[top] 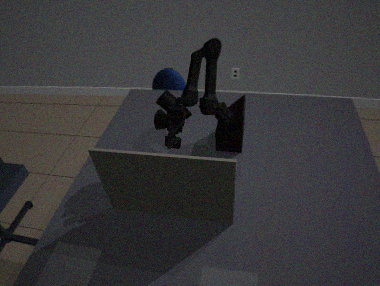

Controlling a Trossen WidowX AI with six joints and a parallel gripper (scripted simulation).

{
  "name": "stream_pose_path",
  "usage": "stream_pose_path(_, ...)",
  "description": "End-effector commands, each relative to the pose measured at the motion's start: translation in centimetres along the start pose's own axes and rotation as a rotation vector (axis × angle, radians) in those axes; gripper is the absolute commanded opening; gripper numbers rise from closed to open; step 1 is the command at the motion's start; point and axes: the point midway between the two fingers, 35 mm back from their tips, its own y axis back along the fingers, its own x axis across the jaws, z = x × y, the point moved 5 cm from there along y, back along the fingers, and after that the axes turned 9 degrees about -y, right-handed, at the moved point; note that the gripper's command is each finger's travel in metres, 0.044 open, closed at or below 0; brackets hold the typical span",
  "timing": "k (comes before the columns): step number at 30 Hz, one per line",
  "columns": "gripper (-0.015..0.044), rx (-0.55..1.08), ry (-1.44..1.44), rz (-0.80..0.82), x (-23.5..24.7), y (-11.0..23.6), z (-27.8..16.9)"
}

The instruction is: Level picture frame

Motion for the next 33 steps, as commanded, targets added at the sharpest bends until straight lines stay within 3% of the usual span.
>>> stream_pose_path(1,0.026,-0.006,-0.041,-0.008,-0.4,-1.1,-0.6)
stream_pose_path(14,0.026,-0.006,-0.041,-0.008,-0.4,-1.2,-0.5)
stream_pose_path(26,0.026,-0.008,-0.043,-0.006,-0.5,-8.4,-0.4)
stream_pose_path(33,0.026,-0.009,-0.043,-0.005,-0.5,-8.9,-0.6)
